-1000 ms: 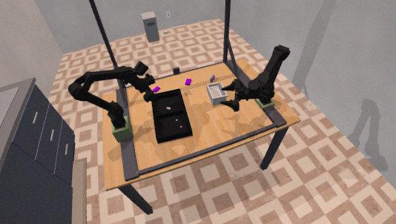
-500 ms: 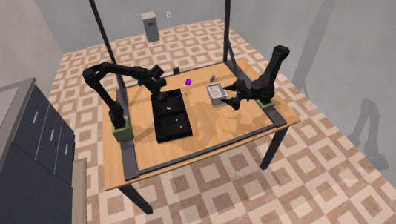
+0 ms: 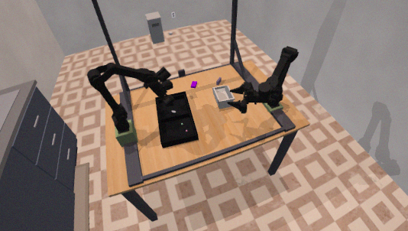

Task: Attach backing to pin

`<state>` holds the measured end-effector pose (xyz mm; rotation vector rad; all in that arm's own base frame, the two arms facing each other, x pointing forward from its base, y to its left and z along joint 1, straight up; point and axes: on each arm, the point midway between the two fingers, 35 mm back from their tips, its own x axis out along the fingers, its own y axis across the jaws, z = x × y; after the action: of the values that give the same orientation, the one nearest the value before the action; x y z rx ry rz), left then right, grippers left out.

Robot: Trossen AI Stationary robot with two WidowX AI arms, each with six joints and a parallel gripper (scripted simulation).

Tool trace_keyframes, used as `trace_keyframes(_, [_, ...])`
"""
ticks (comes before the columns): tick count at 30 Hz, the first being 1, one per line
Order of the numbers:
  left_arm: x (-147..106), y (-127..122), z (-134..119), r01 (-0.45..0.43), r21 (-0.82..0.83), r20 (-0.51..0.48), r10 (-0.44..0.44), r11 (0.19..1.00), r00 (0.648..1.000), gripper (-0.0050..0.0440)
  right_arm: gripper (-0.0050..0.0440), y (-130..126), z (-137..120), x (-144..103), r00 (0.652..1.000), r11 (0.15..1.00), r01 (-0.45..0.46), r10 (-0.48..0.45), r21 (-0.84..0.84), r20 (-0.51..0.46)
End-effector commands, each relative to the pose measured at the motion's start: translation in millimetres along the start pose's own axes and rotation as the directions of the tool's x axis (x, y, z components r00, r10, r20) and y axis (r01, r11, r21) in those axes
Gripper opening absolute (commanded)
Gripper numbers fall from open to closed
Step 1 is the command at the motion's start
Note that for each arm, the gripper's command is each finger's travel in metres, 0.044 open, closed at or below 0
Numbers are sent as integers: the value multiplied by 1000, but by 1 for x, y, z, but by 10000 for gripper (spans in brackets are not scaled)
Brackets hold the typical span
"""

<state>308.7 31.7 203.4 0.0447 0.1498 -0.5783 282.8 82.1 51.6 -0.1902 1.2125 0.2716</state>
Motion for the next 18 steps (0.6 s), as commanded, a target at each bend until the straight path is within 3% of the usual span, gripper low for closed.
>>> trace_keyframes(1, [-1, 1, 6, -3, 20, 10, 3, 1000, 1000, 440, 440, -12, 1, -5, 1000, 999, 12, -13, 31, 19])
trace_keyframes(4, [-1, 1, 6, -3, 20, 10, 3, 1000, 1000, 440, 440, -35, -1, -6, 999, 994, 39, -42, 104, 20])
trace_keyframes(6, [-1, 1, 6, -3, 20, 10, 3, 1000, 1000, 440, 440, -35, -1, -6, 999, 994, 39, -42, 104, 20])
trace_keyframes(14, [-1, 1, 6, -3, 20, 10, 3, 1000, 1000, 440, 440, -113, -6, -9, 991, 933, 123, -131, 338, 1])
trace_keyframes(18, [-1, 1, 6, -3, 20, 10, 3, 1000, 1000, 440, 440, -135, -10, -10, 988, 905, 146, -156, 400, -9])
